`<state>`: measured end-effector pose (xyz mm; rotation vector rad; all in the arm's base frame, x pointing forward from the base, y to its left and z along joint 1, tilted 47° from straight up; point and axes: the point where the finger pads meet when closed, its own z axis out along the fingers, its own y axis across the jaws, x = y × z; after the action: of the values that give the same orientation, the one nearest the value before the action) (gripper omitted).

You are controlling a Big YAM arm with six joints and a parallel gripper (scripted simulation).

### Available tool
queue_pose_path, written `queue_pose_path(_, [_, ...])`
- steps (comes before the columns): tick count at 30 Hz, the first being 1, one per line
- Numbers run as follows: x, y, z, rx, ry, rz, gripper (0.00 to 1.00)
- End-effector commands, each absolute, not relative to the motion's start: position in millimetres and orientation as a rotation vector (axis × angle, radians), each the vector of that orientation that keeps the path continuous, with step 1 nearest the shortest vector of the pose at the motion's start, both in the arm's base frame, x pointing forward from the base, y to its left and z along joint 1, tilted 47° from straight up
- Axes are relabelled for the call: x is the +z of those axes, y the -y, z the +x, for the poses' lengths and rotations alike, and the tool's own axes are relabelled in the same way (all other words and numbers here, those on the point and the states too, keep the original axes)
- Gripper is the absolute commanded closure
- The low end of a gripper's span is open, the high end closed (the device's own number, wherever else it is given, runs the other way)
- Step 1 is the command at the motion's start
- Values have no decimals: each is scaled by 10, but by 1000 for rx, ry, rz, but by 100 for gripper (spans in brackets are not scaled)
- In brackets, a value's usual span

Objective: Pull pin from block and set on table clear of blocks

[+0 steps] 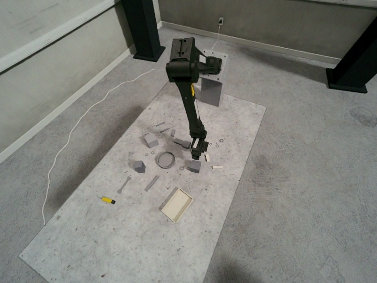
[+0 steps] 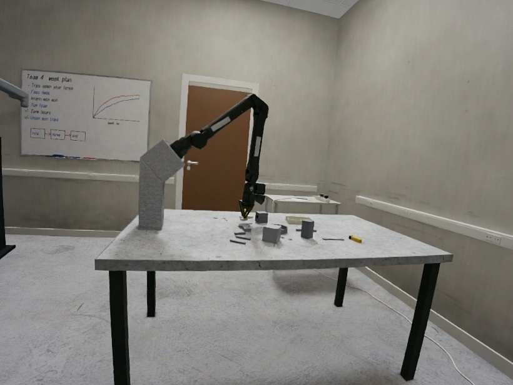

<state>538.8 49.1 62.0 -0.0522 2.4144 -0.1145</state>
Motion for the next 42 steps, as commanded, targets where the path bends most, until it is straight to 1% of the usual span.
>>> queue_pose_path(1, [702, -478, 5420, -105, -2405, -31, 100])
queue_pose_path(42, [664, -482, 5383, -104, -2404, -32, 100])
